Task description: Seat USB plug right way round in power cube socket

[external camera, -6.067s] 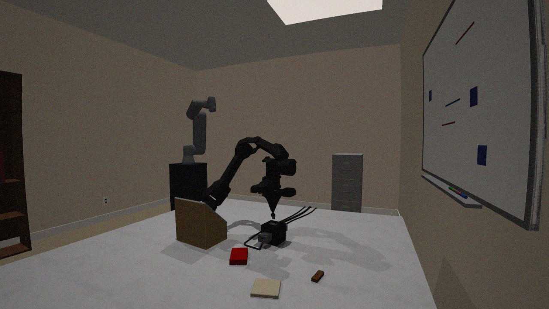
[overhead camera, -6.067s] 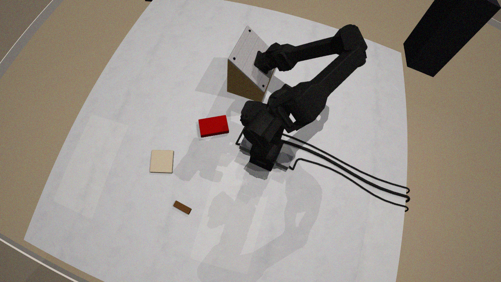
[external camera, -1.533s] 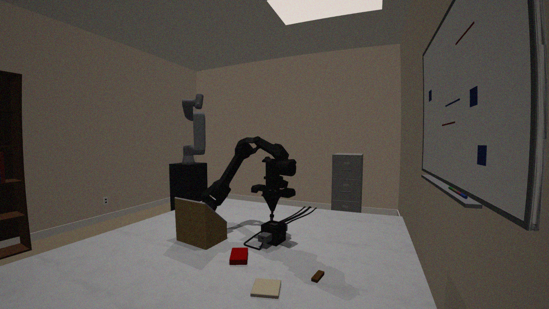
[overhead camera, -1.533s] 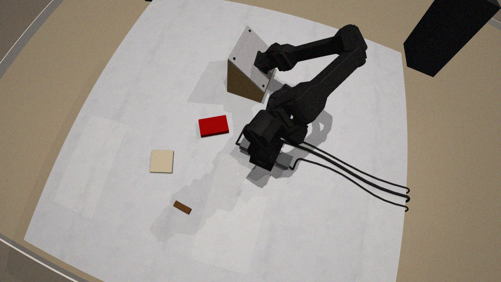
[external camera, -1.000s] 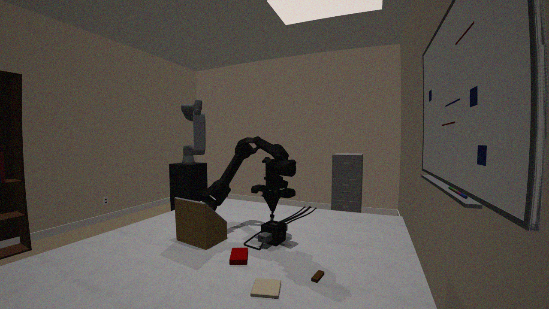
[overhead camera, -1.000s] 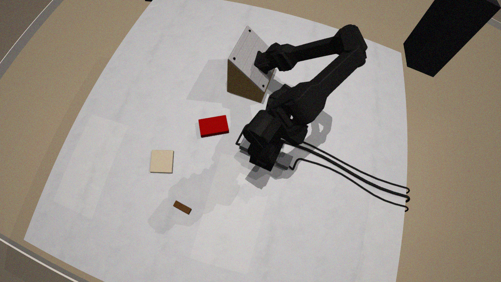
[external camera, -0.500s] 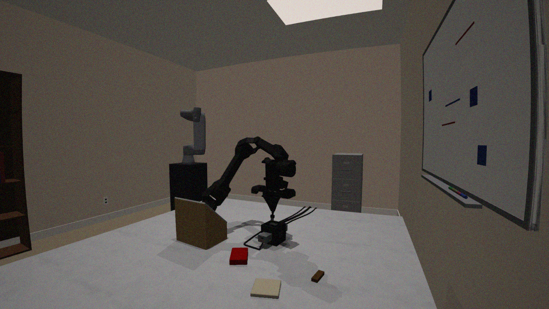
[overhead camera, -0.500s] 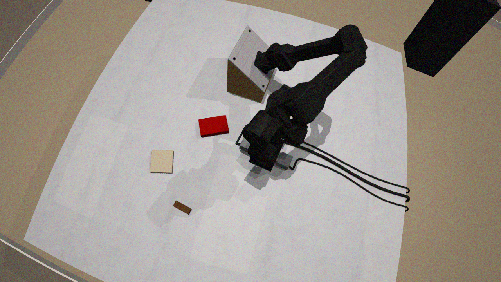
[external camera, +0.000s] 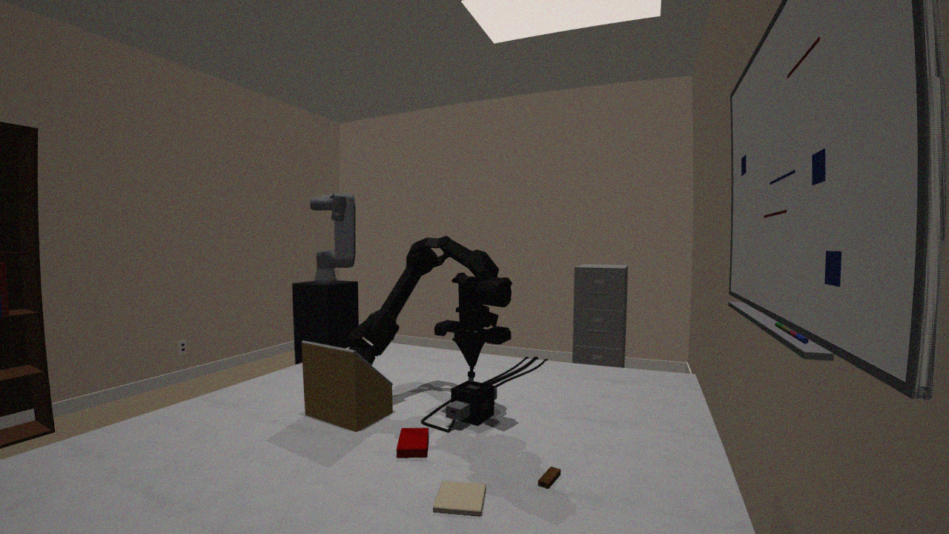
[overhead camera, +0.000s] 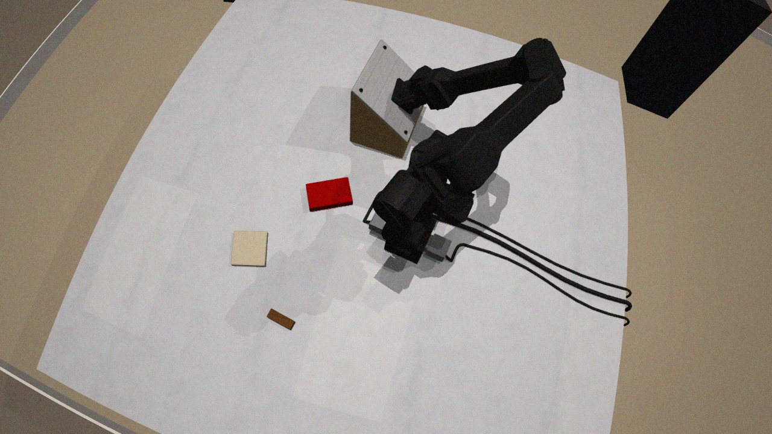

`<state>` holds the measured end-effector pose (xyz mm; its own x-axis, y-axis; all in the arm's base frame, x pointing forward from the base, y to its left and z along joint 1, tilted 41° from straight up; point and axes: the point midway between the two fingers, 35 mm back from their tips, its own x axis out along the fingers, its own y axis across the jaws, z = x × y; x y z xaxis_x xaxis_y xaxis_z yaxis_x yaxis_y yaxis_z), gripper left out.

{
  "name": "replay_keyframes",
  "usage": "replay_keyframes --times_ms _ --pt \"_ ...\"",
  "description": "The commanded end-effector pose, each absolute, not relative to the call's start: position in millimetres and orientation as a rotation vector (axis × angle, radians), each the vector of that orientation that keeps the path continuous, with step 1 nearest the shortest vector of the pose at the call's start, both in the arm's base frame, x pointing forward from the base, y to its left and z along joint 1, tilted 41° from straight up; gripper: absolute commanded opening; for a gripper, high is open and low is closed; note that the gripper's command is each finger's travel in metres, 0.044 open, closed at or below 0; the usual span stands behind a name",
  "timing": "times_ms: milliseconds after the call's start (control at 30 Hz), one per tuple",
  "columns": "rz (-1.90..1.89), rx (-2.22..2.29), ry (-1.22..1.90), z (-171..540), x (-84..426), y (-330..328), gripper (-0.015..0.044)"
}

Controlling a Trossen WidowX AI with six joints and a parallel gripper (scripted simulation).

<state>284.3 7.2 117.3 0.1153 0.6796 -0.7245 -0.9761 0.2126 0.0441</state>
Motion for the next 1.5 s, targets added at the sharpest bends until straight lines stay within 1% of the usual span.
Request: replay_keyframes --times_ms 0,1467 --pt "1.297 -0.51 0.702 116.5 284.8 8.0 0.0" --pt "1.304 -0.487 0.669 114.3 286.2 13.2 0.0"
